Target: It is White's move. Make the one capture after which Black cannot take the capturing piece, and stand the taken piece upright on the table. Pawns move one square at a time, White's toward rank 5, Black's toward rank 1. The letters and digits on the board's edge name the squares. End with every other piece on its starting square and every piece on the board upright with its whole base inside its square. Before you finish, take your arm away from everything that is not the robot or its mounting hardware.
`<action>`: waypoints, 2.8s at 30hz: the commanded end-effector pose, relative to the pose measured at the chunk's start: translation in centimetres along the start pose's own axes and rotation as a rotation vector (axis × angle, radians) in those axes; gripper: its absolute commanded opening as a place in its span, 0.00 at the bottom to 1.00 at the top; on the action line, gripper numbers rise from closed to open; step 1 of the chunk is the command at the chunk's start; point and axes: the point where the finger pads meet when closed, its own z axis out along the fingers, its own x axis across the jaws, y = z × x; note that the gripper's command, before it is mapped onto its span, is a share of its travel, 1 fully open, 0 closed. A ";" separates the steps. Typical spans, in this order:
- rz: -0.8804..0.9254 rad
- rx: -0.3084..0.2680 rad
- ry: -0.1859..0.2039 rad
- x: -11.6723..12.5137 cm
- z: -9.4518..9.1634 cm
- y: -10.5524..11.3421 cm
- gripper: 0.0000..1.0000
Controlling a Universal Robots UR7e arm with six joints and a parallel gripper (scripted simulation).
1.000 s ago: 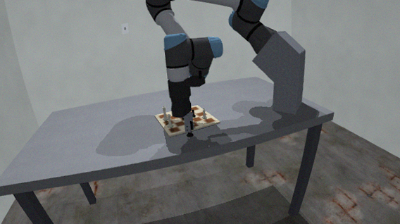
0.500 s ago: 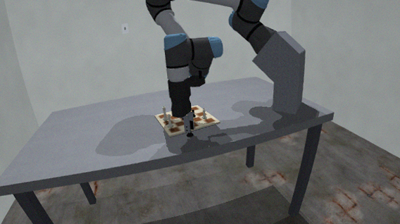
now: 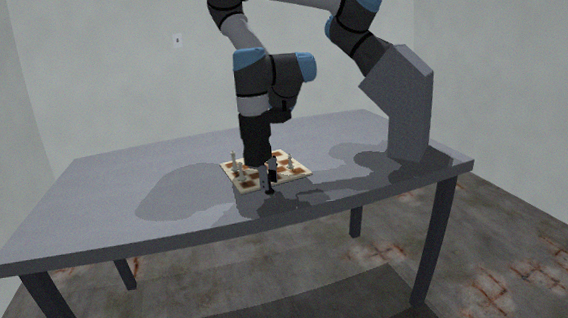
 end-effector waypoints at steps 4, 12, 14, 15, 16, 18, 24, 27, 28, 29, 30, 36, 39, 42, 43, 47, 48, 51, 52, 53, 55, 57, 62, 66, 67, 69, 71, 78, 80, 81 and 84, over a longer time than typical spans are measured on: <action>0.000 -0.001 0.001 0.0 -0.2 0.0 0.79; 0.000 -0.001 0.001 0.0 -3.0 0.0 0.79; 0.000 -0.001 0.001 0.0 -4.1 0.0 0.79; 0.000 -0.001 0.001 0.0 -4.6 0.0 0.79; 0.000 -0.001 0.001 0.0 -5.2 0.0 0.79; 0.000 -0.001 0.001 0.0 -6.3 0.0 0.79; 0.000 -0.001 0.001 0.0 -8.0 0.0 0.79; 0.000 -0.001 0.001 0.0 -8.7 0.0 0.79; 0.000 -0.001 0.001 0.0 -8.9 0.0 0.79; 0.000 -0.001 0.001 0.0 -9.0 0.0 0.79; 0.000 -0.001 0.001 0.0 -9.0 0.0 0.79; 0.000 -0.001 0.001 0.0 -9.0 0.0 1.00; 0.000 -0.001 0.001 0.0 -9.0 0.0 1.00; 0.000 -0.001 0.001 0.0 -9.0 0.0 1.00; 0.000 -0.001 0.001 0.0 -9.0 0.0 1.00; 0.000 -0.001 0.001 0.0 -9.0 0.0 1.00; 0.000 -0.001 0.001 0.0 -9.0 0.0 1.00; 0.000 -0.001 0.001 0.0 -9.0 0.0 1.00; 0.000 -0.001 0.001 0.0 -9.0 0.0 1.00; 0.000 -0.001 0.001 0.0 -9.0 0.0 1.00; 0.000 -0.001 0.001 0.0 -9.0 0.0 1.00; 0.001 -0.001 0.001 0.0 -9.0 0.0 1.00; 0.012 -0.001 0.001 0.0 -9.0 0.0 1.00; 0.038 0.000 0.001 0.1 -9.1 0.1 1.00; 0.048 0.000 0.001 0.1 -9.1 0.1 1.00; 0.071 0.000 0.001 0.1 -9.1 0.2 1.00; 0.071 0.000 0.001 0.1 -9.1 0.2 1.00; 0.197 0.000 0.001 0.2 -9.1 0.6 1.00; 0.246 0.000 0.001 0.2 -9.1 0.8 1.00; 0.273 0.000 0.001 0.2 -9.1 0.9 1.00; 0.362 0.001 0.001 0.3 -9.1 1.2 1.00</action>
